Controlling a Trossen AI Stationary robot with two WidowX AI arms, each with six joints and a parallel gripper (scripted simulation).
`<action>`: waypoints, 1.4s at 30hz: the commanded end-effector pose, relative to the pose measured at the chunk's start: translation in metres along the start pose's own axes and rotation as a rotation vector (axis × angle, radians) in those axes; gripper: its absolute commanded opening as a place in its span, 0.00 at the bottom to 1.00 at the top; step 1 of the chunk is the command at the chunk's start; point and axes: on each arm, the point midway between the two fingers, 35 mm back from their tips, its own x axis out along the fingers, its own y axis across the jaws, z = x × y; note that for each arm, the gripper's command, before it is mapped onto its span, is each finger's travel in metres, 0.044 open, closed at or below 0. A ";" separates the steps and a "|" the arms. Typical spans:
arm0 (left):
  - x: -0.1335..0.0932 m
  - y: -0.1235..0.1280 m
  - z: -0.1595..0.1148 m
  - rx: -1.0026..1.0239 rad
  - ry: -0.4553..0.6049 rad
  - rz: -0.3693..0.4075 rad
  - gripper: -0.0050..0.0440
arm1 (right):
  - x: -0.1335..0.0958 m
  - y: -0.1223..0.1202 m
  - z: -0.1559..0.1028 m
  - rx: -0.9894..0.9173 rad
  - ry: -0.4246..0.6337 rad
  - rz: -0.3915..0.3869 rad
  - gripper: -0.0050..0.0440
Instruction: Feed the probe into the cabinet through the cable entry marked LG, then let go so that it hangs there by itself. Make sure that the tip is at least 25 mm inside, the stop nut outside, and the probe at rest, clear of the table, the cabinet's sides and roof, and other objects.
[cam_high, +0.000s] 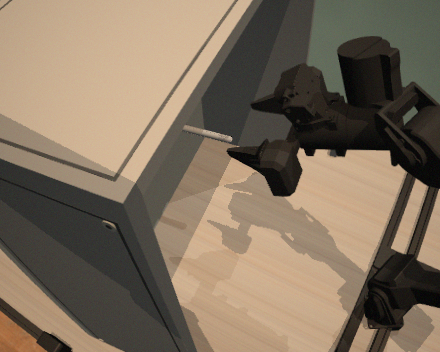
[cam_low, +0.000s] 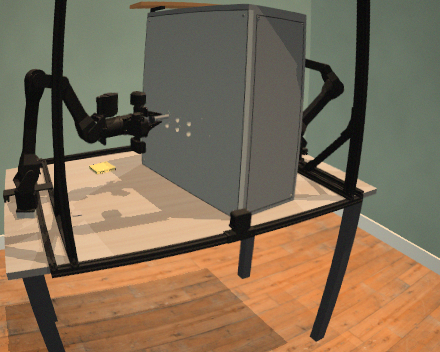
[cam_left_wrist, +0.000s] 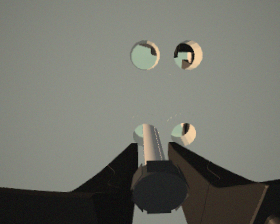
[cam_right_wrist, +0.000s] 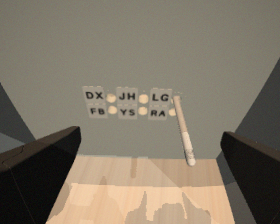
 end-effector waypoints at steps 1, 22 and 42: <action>0.000 0.000 0.000 0.000 0.000 -0.001 0.30 | -0.001 0.000 0.001 -0.007 -0.003 0.002 1.00; 0.000 0.000 0.000 0.000 0.000 -0.001 1.00 | -0.001 0.000 0.001 -0.007 -0.003 0.002 1.00; 0.000 0.000 0.000 0.000 0.000 -0.001 1.00 | -0.001 0.000 0.001 -0.007 -0.003 0.002 1.00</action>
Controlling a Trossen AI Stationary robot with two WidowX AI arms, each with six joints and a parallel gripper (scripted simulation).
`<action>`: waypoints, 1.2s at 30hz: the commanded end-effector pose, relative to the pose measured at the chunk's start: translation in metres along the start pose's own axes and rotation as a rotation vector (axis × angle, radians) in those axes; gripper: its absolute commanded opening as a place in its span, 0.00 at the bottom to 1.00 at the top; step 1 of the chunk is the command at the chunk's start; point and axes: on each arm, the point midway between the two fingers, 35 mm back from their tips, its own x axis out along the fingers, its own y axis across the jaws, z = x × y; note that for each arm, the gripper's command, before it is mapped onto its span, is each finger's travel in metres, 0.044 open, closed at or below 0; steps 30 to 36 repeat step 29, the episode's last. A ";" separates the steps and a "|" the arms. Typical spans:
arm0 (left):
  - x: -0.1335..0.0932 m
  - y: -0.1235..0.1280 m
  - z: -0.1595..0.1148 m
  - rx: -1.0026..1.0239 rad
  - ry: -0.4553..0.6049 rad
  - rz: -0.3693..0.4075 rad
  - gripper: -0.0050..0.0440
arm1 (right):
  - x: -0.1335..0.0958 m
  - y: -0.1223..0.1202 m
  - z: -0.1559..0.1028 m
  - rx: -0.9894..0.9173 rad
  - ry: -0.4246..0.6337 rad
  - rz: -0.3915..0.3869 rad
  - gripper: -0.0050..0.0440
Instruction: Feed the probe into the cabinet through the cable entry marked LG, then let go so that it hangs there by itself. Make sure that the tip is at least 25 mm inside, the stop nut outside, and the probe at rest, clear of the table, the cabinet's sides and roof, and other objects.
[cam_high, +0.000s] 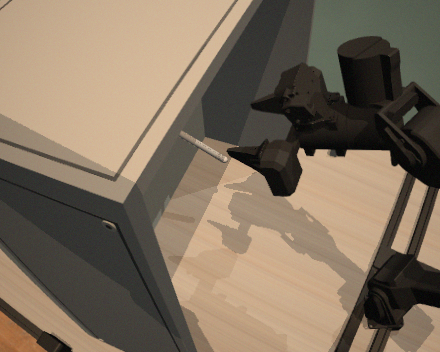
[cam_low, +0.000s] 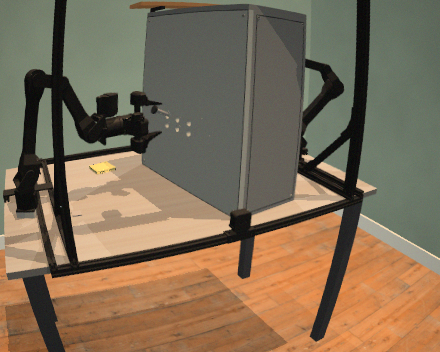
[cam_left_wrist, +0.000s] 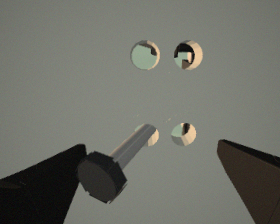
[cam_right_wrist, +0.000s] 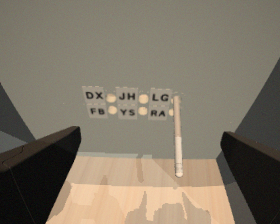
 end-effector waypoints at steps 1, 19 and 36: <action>0.000 0.000 0.000 0.000 0.000 -0.002 1.00 | -0.001 0.000 0.001 -0.006 -0.002 0.002 1.00; -0.095 0.003 -0.001 -0.002 0.005 -0.013 1.00 | -0.001 0.000 0.001 -0.006 -0.002 0.002 1.00; -0.096 0.005 -0.002 0.000 0.009 -0.005 1.00 | -0.001 0.000 0.001 -0.006 -0.002 0.002 1.00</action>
